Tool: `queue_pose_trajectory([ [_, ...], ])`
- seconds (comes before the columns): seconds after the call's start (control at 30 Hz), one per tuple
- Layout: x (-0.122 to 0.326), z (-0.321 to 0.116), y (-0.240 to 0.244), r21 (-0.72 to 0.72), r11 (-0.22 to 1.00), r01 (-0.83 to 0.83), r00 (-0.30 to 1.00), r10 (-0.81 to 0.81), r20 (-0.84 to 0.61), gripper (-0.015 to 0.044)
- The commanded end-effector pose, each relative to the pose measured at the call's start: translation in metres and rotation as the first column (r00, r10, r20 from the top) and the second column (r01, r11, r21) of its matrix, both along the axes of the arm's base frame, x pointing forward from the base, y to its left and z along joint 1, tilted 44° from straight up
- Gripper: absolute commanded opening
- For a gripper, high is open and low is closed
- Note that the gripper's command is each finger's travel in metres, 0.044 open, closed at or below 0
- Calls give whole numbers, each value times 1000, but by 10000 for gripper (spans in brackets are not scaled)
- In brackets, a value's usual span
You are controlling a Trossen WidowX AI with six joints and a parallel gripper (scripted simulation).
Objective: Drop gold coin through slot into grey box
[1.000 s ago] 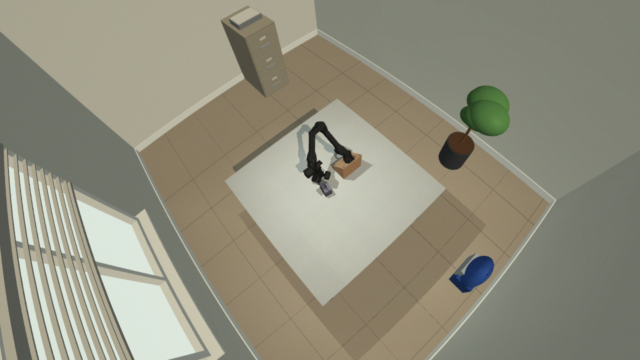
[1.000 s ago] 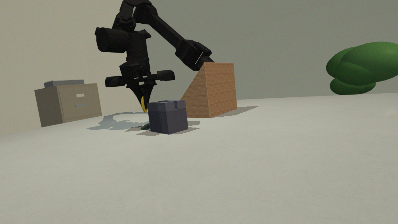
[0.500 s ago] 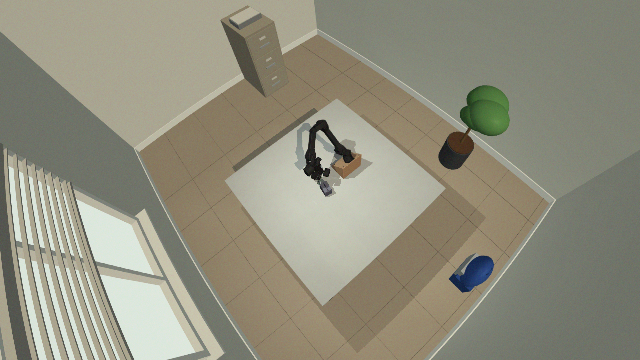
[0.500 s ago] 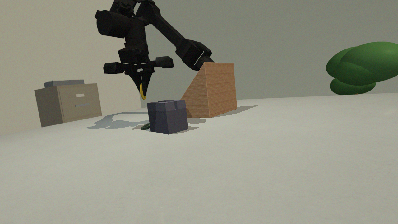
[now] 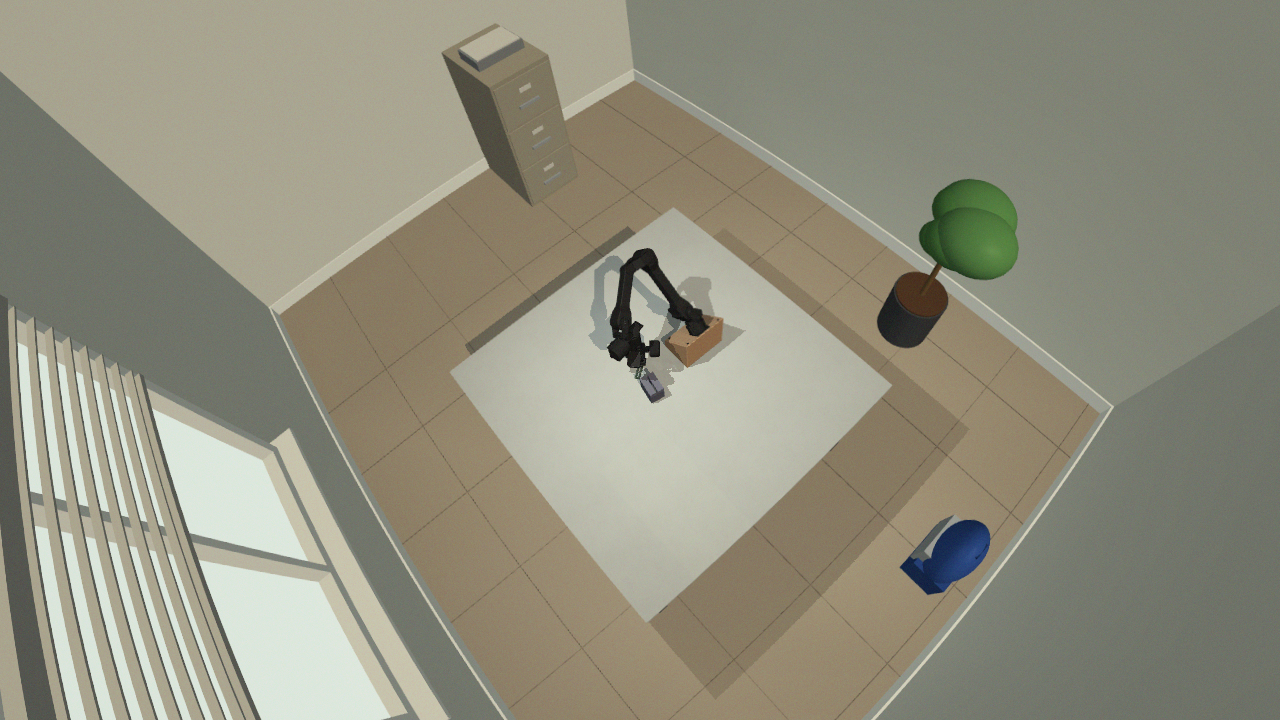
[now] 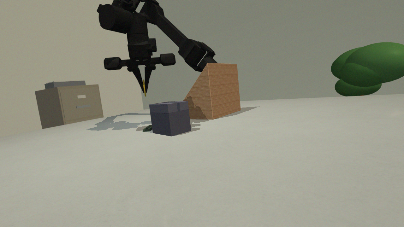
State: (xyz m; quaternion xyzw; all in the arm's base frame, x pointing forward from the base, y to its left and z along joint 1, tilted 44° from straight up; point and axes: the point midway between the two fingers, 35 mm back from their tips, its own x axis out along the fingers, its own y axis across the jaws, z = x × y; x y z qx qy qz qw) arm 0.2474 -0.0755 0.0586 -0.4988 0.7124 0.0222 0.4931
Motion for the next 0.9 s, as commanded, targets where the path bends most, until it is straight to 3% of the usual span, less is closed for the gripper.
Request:
queue_pose_trajectory([
  [0.0, -3, -1, 1, 9, 996, -93, 991, 93, -92, 0],
  [0.4, -7, -1, 2, 78, 931, -358, 867, 362, -344, 0],
  [0.87, 0, -11, 13, 83, 928, -362, 864, 368, -345, 0],
])
